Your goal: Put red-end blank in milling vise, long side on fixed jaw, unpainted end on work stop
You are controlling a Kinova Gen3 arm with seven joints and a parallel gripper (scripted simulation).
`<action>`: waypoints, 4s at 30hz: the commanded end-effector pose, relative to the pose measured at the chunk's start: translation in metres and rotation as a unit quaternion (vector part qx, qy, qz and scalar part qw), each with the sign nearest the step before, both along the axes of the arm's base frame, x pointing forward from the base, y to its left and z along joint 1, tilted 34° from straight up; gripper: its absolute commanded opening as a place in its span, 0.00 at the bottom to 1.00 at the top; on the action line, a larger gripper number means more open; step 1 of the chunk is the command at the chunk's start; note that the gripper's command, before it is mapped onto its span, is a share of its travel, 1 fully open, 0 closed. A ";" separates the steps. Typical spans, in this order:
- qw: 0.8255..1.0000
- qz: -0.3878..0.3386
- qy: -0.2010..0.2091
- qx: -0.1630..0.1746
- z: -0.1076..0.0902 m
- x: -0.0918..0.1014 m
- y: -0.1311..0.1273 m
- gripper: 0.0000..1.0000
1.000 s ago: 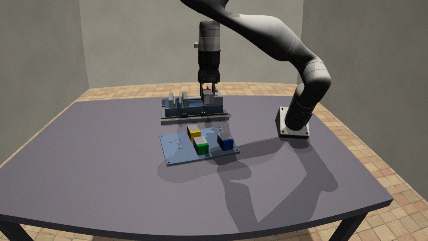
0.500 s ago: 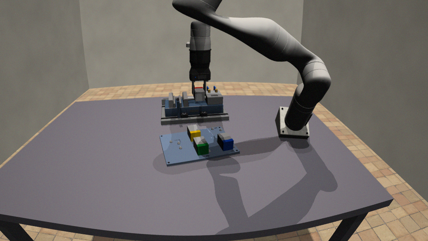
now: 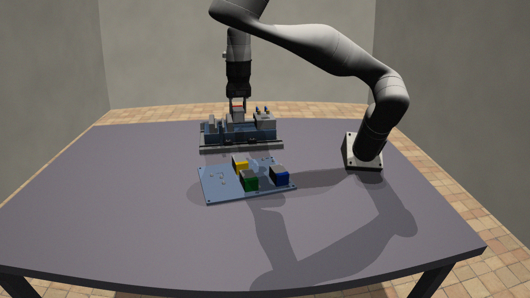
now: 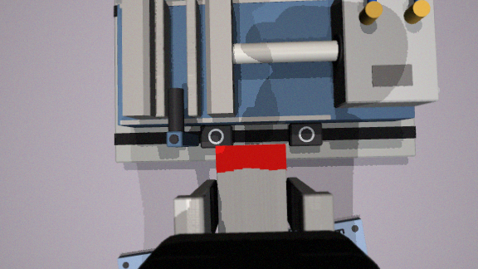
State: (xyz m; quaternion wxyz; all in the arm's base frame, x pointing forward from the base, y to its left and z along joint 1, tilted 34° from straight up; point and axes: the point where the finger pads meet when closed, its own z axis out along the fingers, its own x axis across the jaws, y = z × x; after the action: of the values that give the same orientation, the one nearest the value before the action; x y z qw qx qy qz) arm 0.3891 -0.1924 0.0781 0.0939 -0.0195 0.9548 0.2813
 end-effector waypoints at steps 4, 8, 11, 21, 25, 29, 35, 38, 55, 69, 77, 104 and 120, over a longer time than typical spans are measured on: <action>1.000 -0.001 0.001 -0.001 -0.004 0.006 -0.010 0.00; 1.000 -0.001 0.002 -0.001 -0.010 0.013 -0.020 0.00; 1.000 -0.002 0.003 -0.002 -0.014 0.018 -0.027 0.00; 1.000 -0.001 0.001 -0.002 -0.022 0.034 -0.043 0.00; 1.000 -0.001 0.002 -0.002 -0.029 0.041 -0.055 0.00; 1.000 -0.002 0.003 -0.002 -0.036 0.048 -0.067 0.00; 1.000 -0.003 0.004 -0.002 -0.047 0.059 -0.085 0.00; 1.000 -0.001 0.000 -0.002 -0.042 0.063 -0.081 0.00; 1.000 -0.001 0.002 -0.002 -0.058 0.073 -0.105 0.00; 1.000 -0.003 0.004 -0.002 -0.059 0.066 -0.103 0.00; 1.000 -0.003 0.004 -0.002 -0.058 0.066 -0.101 0.00; 1.000 -0.003 0.004 -0.002 -0.053 0.065 -0.095 0.00; 1.000 -0.003 0.004 -0.002 -0.052 0.065 -0.094 0.00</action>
State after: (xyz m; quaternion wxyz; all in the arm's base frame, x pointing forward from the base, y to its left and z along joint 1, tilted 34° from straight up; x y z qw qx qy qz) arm 0.4536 -0.2856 0.0246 0.0895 -0.0159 0.9556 0.2802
